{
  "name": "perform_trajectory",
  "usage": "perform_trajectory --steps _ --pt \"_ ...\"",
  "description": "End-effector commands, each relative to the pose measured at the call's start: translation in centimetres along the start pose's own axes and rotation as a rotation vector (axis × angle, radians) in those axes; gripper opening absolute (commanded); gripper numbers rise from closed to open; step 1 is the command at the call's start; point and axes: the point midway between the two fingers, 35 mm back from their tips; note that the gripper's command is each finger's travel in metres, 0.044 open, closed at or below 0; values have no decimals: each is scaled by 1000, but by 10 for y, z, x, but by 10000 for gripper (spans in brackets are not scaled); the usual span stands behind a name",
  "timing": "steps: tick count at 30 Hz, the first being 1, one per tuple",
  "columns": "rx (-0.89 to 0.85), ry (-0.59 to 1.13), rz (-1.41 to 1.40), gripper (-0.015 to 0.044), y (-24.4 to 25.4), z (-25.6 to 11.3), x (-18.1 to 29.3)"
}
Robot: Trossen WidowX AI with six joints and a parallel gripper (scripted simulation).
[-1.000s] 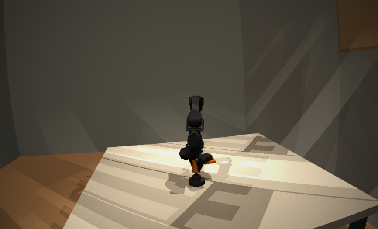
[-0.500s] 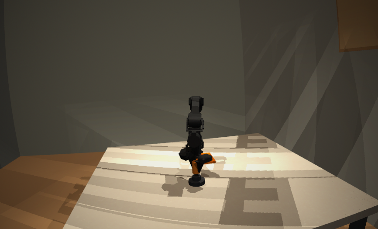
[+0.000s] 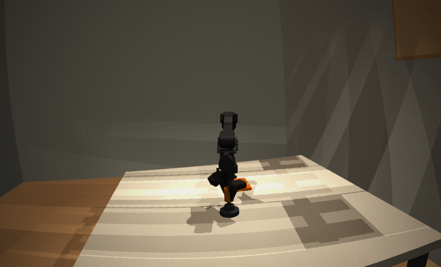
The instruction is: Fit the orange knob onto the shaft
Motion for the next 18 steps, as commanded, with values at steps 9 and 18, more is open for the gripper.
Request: perform_trajectory --steps 9,18 --pt "-11 -4 113 0 5 -3 -1" --pt "-11 -4 113 0 5 2 -2"
Point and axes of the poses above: the point midway between the two fingers, 35 mm back from their tips, its own z axis out along the fingers, its own y axis across the jaws, x = y × z, and after that the axes turned 14 degrees about z, right-handed
